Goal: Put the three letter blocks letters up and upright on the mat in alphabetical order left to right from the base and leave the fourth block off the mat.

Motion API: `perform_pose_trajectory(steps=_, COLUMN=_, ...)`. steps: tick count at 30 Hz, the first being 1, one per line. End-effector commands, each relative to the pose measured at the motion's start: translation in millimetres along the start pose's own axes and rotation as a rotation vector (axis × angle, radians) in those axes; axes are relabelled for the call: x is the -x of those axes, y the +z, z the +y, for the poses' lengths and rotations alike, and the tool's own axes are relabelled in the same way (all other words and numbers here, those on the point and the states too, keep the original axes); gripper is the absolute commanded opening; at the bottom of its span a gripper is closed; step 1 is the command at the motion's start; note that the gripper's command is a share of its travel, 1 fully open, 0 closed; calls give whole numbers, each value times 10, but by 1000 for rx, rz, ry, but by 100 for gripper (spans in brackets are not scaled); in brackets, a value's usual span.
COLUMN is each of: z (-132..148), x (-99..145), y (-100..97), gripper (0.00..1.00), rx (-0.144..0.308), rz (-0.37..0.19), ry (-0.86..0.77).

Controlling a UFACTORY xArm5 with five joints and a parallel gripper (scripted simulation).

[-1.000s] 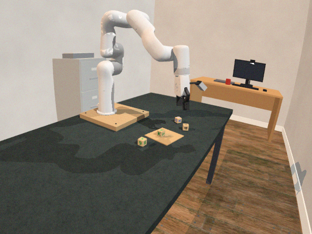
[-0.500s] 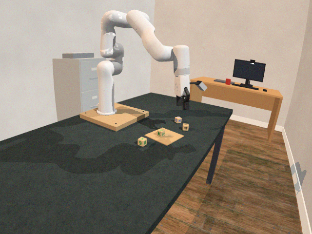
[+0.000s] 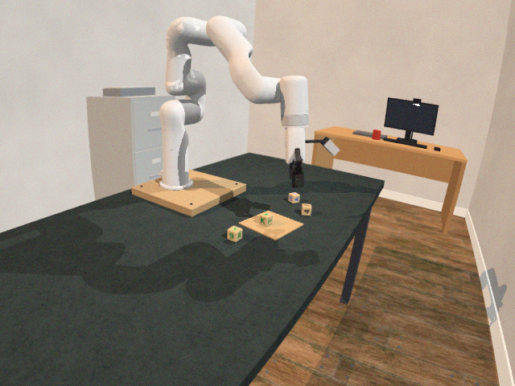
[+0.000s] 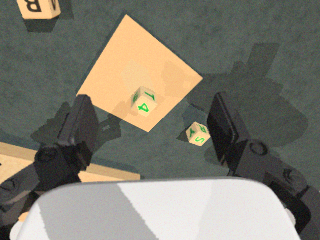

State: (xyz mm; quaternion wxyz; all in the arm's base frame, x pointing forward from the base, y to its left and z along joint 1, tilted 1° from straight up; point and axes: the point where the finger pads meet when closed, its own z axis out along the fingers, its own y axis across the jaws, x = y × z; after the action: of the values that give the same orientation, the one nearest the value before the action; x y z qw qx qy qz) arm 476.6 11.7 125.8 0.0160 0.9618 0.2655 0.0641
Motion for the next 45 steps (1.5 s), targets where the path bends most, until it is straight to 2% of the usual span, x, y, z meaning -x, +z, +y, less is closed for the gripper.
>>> perform_pose_trajectory(steps=1, z=220, x=103, y=20, gripper=100, rx=8, rz=2, ry=139)
perform_pose_trajectory(steps=8, z=543, x=321, y=68, gripper=100, rx=19, rz=-1, ry=360)
perform_pose_trajectory(steps=10, z=543, x=321, y=68, gripper=100, rx=19, rz=-1, ry=360)
perform_pose_trajectory(steps=11, z=670, x=418, y=87, gripper=100, rx=23, rz=-2, ry=450)
perform_pose_trajectory(steps=25, z=1219, x=927, y=165, gripper=100, rx=46, rz=-1, ry=872)
perform_pose_trajectory(steps=27, z=1219, x=927, y=165, gripper=100, rx=46, rz=-1, ry=872)
perform_pose_trajectory(steps=28, z=1326, x=1047, y=179, gripper=100, rx=51, rz=0, ry=962)
perform_pose_trajectory(steps=36, z=1584, x=1374, y=214, gripper=100, rx=64, rz=3, ry=1195)
perform_pose_trajectory(steps=45, z=1621, x=1426, y=219, gripper=100, rx=67, rz=4, ry=1231)
